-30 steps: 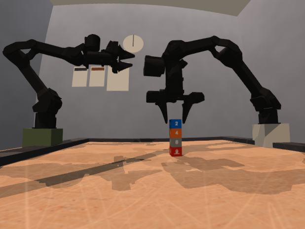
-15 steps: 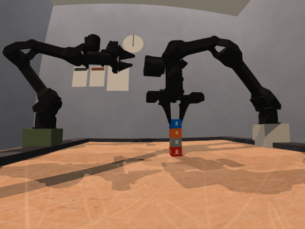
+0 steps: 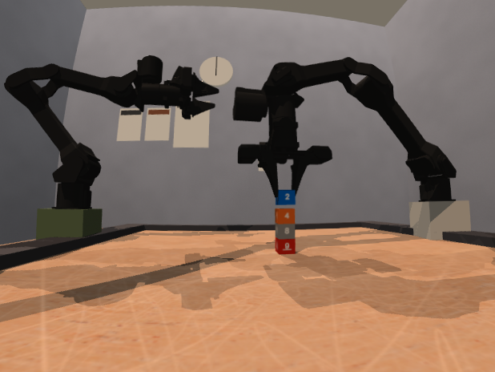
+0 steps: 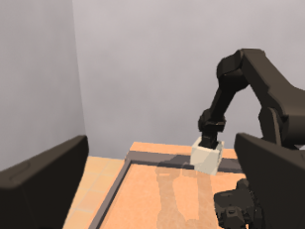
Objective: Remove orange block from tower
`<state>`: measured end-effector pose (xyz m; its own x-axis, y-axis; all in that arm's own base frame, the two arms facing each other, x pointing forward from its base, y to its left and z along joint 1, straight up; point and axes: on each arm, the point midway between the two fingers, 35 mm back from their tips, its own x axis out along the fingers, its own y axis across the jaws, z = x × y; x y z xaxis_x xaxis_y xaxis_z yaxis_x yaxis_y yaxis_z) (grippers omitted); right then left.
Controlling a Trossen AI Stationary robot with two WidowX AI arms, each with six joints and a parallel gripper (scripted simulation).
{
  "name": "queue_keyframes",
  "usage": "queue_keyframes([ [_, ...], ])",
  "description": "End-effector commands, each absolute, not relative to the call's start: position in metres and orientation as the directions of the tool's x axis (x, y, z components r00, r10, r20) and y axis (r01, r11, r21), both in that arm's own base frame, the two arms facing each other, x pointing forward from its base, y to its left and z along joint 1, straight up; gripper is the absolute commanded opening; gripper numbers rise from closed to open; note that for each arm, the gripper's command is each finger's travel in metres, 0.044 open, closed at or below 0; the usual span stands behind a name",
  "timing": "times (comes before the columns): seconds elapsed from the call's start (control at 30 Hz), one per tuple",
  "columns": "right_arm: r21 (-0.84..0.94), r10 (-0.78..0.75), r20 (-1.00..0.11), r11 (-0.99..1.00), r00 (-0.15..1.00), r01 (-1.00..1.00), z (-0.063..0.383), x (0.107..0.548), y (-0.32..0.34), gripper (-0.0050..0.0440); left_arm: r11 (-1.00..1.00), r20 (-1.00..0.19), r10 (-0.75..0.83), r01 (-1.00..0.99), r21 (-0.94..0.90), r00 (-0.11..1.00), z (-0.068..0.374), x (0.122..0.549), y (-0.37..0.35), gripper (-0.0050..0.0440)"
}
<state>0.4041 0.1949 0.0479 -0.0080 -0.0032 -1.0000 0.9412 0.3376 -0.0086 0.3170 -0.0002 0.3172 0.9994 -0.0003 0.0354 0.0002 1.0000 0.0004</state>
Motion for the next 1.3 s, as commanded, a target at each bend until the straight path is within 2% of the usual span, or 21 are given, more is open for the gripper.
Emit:
queue_keyframes([
  [0.0, 0.033, 0.014, -0.999, 0.334, 0.030, 0.942, 0.067, 0.404, 0.196, -0.0003, 1.000, 0.050, 0.000, 0.000, 0.000, 0.999, 0.323, 0.316, 0.000, 0.0400],
  [0.17, 0.034, 0.015, -0.999, 0.336, 0.030, 0.941, 0.067, 0.383, 0.190, -0.0005, 1.000, 0.050, 0.000, 0.000, 0.000, 0.999, 0.323, 0.316, 0.000, 0.0400],
  [0.4, 0.032, 0.014, -0.999, 0.336, 0.029, 0.941, 0.064, 0.350, 0.177, -0.0050, 1.000, 0.050, 0.000, 0.000, 0.000, 0.999, 0.323, 0.316, 0.000, 0.0400],
  [1.03, 0.034, 0.016, -0.999, 0.335, 0.031, 0.942, 0.065, 0.350, 0.176, -0.0050, 1.000, 0.050, 0.000, 0.000, 0.000, 0.999, 0.323, 0.316, 0.000, 0.0400],
  [1.27, 0.025, 0.011, -1.000, 0.337, 0.023, 0.941, 0.061, 0.352, 0.177, -0.0050, 1.000, -0.003, -0.025, 0.025, -0.014, 1.000, 0.296, 0.337, -0.016, 0.0400],
])
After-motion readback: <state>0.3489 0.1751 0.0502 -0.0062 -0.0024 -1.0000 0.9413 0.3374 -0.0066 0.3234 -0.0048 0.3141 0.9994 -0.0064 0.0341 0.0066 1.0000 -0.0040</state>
